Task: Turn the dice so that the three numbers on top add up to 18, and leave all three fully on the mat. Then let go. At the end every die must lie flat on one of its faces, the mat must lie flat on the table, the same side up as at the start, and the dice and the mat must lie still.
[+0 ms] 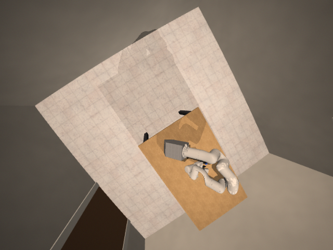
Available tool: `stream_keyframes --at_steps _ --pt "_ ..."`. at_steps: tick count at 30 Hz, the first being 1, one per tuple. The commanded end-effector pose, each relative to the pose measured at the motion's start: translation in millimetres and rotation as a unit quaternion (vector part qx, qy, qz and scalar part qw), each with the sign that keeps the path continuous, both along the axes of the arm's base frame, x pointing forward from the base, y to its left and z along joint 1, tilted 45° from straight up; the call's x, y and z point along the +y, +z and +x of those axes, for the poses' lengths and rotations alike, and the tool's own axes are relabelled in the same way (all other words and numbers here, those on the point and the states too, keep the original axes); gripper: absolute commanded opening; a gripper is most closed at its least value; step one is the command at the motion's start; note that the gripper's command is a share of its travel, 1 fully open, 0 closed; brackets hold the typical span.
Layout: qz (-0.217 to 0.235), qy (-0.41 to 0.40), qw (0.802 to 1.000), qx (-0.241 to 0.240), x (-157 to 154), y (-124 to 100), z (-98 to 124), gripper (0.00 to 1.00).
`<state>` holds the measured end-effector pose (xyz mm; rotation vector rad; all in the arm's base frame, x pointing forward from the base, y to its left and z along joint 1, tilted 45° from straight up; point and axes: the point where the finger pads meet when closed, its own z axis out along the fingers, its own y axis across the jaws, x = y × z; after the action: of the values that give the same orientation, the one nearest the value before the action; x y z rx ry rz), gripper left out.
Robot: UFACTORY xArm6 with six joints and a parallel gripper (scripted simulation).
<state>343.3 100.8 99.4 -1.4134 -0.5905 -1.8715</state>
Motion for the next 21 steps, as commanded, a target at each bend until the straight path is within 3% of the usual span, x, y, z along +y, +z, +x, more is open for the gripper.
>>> stream_keyframes --at_steps 1,12,21 --pt "0.000 -0.001 1.000 0.000 -3.5 3.8 -2.0 0.42" --pt "0.000 -0.001 1.000 0.000 -28.7 35.0 -21.2 0.42" --pt "0.000 -0.001 1.000 0.000 -32.1 39.1 -23.7 0.42"
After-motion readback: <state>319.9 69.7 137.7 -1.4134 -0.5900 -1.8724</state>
